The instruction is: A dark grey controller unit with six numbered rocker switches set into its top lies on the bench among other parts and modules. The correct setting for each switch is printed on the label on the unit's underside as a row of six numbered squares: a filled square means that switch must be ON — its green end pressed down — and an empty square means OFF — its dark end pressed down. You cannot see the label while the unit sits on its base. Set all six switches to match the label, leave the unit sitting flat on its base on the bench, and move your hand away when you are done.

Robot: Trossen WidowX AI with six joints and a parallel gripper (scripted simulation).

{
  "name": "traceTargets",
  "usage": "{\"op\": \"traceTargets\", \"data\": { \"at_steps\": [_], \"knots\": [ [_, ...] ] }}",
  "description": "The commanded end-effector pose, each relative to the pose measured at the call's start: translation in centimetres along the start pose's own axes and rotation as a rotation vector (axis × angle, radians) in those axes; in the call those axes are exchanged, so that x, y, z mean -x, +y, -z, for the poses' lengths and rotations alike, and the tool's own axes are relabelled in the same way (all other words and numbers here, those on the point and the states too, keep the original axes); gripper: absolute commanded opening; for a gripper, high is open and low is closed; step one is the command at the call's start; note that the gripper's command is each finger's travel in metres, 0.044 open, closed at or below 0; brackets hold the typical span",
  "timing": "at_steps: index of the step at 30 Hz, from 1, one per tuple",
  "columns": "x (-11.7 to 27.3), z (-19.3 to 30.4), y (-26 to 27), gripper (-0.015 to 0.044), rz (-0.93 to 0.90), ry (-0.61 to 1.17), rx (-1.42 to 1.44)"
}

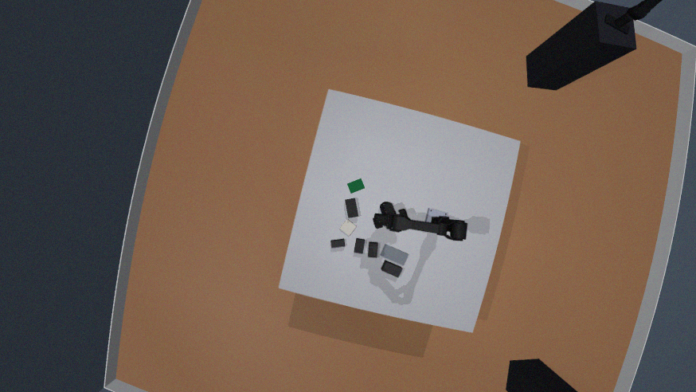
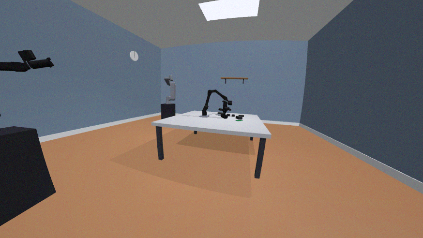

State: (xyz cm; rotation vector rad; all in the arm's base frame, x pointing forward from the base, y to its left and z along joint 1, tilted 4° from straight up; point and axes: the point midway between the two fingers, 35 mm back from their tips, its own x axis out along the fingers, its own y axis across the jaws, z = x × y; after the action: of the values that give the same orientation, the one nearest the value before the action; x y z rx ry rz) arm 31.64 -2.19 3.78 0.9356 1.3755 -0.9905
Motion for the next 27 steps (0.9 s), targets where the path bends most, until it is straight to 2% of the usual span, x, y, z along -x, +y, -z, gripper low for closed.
{"op": "traceTargets", "data": {
  "at_steps": [1, 5, 14, 27],
  "knots": [
    [1.0, 0.0, 0.1, 0.0000, 0.000, -0.001, 0.001],
    [4.4, 0.0, 0.0, 0.0000, 0.002, -0.003, 0.004],
    [4.4, -1.9, -2.1, 0.0000, 0.004, -0.004, 0.004],
    [2.9, -2.0, -2.1, 0.0000, 0.004, -0.004, 0.005]
  ]
}}
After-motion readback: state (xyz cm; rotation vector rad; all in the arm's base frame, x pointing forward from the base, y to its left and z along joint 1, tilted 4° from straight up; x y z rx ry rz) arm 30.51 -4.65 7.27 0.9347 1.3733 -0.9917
